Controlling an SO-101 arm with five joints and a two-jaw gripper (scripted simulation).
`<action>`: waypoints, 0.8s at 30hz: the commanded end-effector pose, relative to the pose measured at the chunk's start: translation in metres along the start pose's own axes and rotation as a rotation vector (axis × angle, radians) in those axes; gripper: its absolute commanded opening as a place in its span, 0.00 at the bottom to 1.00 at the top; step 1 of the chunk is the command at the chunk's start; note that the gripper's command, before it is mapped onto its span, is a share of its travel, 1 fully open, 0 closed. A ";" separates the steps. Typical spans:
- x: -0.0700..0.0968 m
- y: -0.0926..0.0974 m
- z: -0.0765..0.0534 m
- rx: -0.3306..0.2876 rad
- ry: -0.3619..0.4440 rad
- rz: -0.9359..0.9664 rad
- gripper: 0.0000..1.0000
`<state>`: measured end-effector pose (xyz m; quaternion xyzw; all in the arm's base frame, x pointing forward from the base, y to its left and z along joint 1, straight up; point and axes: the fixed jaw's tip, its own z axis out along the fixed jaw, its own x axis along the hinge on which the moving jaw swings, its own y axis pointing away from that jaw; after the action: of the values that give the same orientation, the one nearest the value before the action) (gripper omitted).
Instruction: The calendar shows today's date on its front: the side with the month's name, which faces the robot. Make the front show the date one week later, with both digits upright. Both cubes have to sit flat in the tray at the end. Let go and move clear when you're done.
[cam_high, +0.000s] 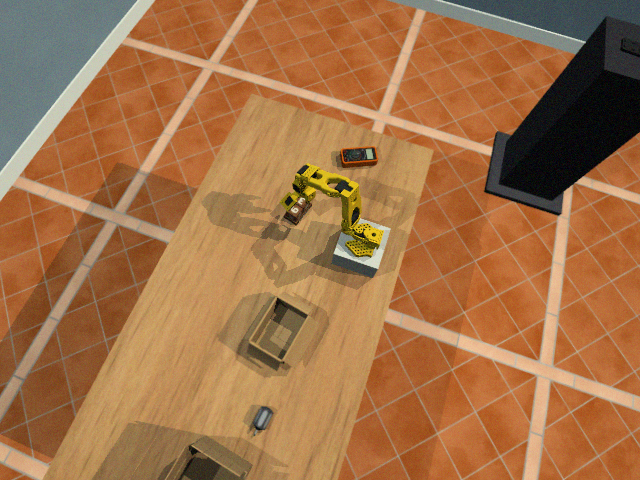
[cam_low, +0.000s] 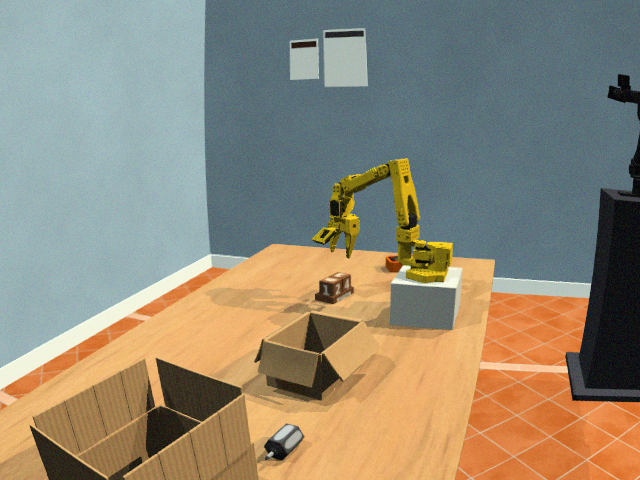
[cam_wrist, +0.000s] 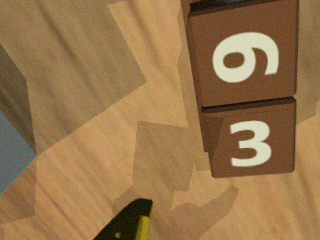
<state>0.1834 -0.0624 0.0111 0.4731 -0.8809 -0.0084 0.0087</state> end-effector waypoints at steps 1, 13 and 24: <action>-0.004 0.009 -0.005 0.004 -0.002 0.086 0.36; -0.014 0.038 -0.015 0.004 -0.001 0.444 0.36; -0.018 0.060 -0.018 0.005 -0.001 0.714 0.36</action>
<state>0.1512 -0.0202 0.0291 0.1764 -0.9843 -0.0035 0.0111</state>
